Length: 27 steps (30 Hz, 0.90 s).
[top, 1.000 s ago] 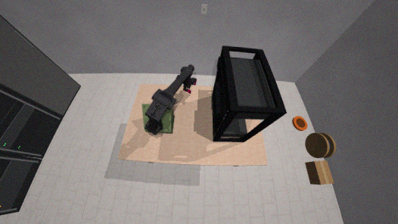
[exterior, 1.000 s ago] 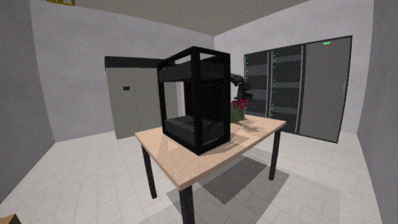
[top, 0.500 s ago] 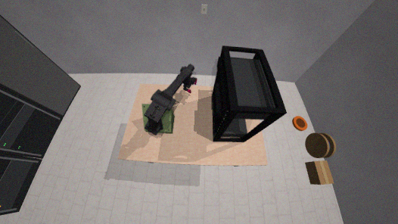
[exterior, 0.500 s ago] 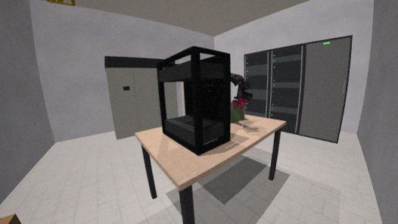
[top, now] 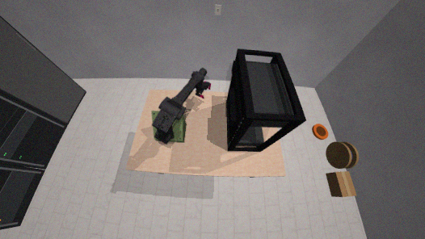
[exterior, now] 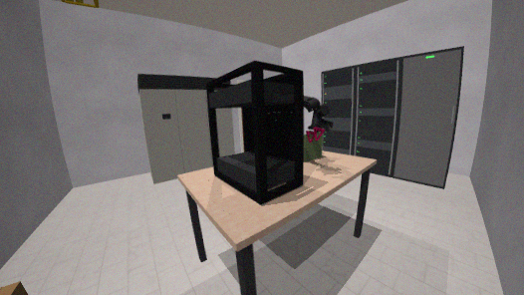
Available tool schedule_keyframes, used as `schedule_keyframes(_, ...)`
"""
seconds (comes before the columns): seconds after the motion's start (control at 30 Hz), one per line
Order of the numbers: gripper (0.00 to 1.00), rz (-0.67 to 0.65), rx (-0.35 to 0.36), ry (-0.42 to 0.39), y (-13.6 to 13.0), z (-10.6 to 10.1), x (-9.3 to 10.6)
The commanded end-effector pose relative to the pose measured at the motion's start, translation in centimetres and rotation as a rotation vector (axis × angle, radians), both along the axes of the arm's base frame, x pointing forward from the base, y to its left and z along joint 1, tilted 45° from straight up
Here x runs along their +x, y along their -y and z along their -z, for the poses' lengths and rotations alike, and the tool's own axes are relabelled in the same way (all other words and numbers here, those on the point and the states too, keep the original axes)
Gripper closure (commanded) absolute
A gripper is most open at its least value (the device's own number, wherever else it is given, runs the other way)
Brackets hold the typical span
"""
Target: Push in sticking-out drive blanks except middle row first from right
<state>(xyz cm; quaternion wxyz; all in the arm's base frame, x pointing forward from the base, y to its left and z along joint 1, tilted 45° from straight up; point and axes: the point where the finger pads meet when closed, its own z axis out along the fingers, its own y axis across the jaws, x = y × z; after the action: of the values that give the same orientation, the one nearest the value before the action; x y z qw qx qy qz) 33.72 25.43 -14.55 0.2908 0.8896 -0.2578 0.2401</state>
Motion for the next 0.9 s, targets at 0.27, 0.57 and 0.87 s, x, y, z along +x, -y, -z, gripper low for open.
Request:
schedule_keyframes(0.27,0.0,0.048,0.108,0.163,-1.6,-1.7,0.1)
schedule_keyframes(0.57,0.0,0.092,0.186,0.271,-2.4,-2.8,0.6)
schedule_keyframes(0.87,0.0,0.165,0.313,0.431,-3.5,-4.5,1.2)
